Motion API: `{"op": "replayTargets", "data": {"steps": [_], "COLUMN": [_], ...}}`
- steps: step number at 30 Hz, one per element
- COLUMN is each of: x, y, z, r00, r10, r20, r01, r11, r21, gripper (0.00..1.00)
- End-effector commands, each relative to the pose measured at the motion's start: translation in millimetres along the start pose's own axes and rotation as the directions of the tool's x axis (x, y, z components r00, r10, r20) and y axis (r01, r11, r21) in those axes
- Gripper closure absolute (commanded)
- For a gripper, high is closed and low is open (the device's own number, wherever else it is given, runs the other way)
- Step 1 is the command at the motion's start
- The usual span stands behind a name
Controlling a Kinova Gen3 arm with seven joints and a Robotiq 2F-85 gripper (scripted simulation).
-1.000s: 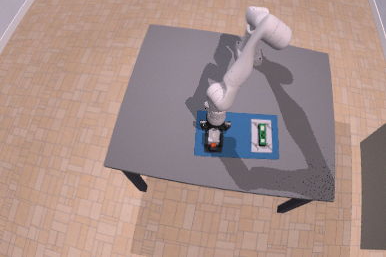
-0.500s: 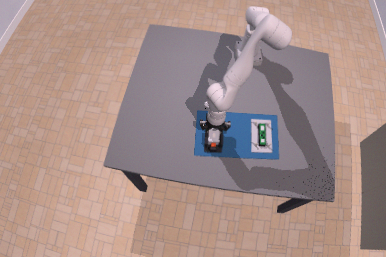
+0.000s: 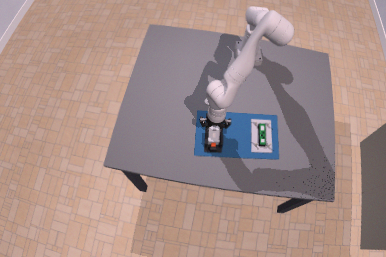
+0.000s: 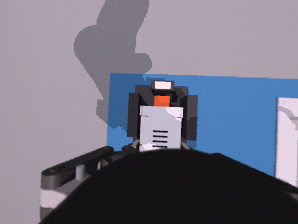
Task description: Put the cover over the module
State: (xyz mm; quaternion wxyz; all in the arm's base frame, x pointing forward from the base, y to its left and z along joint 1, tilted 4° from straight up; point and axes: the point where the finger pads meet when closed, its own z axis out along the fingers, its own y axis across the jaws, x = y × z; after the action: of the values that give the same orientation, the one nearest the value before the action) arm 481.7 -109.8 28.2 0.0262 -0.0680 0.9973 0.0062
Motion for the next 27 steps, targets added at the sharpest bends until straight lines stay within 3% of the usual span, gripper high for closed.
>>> {"op": "replayTargets", "data": {"steps": [1,8,17,27], "x": [-6,-2,-1,-1], "y": [0,0,0,-1], "z": [-11.8,-11.3,-38.3,-37.5], "r00": [1.0,1.0,1.0,1.0], "r10": [-0.002,-0.001,-0.001,0.0], "r20": [0.018,0.008,0.008,0.006], "r01": [0.002,0.001,0.001,0.0], "r11": [1.0,1.0,1.0,1.0], "r21": [0.003,0.002,0.002,0.002], "gripper": [1.0,1.0,1.0,0.99]}}
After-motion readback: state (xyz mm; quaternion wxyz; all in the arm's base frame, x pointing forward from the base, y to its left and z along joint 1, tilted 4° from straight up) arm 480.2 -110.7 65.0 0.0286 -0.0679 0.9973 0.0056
